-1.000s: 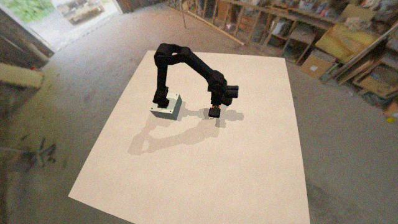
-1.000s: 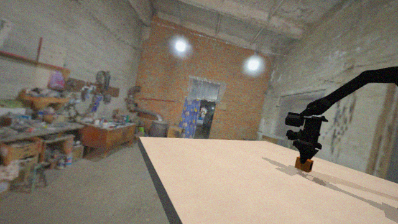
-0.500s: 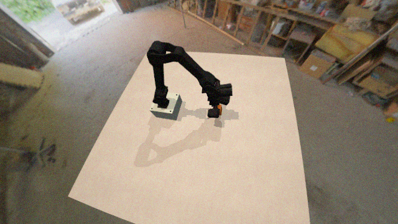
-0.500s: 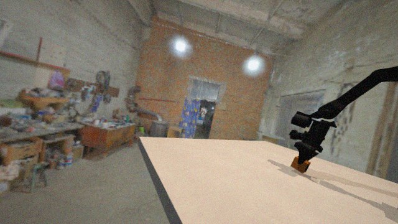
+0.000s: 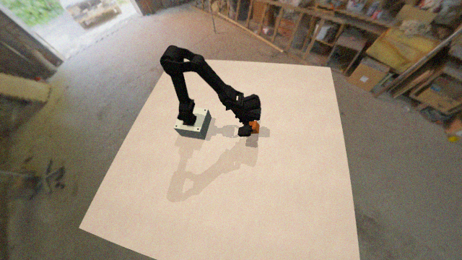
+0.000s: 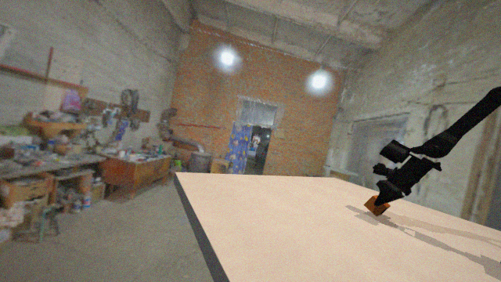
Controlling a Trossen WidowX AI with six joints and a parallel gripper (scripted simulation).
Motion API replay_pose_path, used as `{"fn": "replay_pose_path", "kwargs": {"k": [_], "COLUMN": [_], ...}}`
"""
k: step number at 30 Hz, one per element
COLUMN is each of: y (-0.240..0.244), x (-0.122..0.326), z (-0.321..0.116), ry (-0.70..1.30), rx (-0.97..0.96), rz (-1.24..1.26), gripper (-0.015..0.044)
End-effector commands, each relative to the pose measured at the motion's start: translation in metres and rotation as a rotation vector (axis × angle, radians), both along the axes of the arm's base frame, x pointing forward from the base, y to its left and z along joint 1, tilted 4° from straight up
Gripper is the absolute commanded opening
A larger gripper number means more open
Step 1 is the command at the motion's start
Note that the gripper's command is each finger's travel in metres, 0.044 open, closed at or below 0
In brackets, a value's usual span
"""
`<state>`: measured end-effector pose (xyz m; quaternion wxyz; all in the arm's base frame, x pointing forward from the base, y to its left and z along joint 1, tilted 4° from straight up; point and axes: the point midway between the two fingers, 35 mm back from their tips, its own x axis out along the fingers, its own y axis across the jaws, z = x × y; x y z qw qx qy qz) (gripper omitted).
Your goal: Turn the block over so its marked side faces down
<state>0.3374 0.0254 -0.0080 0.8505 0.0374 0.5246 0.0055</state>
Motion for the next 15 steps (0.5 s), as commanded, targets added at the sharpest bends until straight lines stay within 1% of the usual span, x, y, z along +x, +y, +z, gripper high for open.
{"fn": "replay_pose_path", "kwargs": {"k": [1,7,15], "y": [-0.001,-0.001,0.001], "x": [-0.003,-0.002,0.007], "z": [0.003,0.002,-0.016], "ry": [-0.065,-0.084,-0.186], "rx": [-0.001,-0.002,-0.010], "rz": [-0.010,-0.011,-0.014], "gripper": [0.0000,0.0000,0.0000]}}
